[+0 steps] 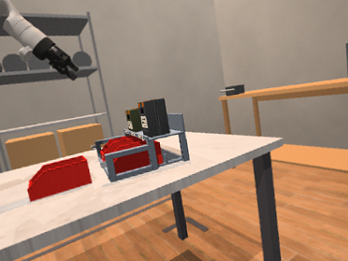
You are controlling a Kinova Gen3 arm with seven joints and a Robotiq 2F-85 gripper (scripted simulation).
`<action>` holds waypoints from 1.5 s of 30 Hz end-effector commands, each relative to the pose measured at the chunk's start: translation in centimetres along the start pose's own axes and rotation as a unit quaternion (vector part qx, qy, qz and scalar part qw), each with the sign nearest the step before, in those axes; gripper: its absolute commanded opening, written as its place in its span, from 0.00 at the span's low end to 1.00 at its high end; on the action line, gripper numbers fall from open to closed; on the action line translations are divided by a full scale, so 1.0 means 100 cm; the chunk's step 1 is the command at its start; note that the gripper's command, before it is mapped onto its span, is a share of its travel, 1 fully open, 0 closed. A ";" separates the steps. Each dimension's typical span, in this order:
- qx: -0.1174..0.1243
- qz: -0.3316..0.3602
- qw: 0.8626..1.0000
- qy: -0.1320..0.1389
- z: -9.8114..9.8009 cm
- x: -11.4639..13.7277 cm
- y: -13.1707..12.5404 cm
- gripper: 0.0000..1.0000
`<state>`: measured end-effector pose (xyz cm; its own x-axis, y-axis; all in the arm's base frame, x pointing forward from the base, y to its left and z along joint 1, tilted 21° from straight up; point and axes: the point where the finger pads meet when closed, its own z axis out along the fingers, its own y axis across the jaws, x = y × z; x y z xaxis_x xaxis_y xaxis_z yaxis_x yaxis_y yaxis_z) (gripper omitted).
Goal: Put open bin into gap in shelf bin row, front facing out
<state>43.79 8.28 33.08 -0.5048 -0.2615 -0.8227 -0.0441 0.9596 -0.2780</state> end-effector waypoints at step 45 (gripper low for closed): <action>0.000 0.000 1.000 0.002 -0.003 0.002 0.009 1.00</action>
<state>43.42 9.04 32.75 -0.5078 -0.2653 -0.8196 -0.0469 0.9585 -0.2811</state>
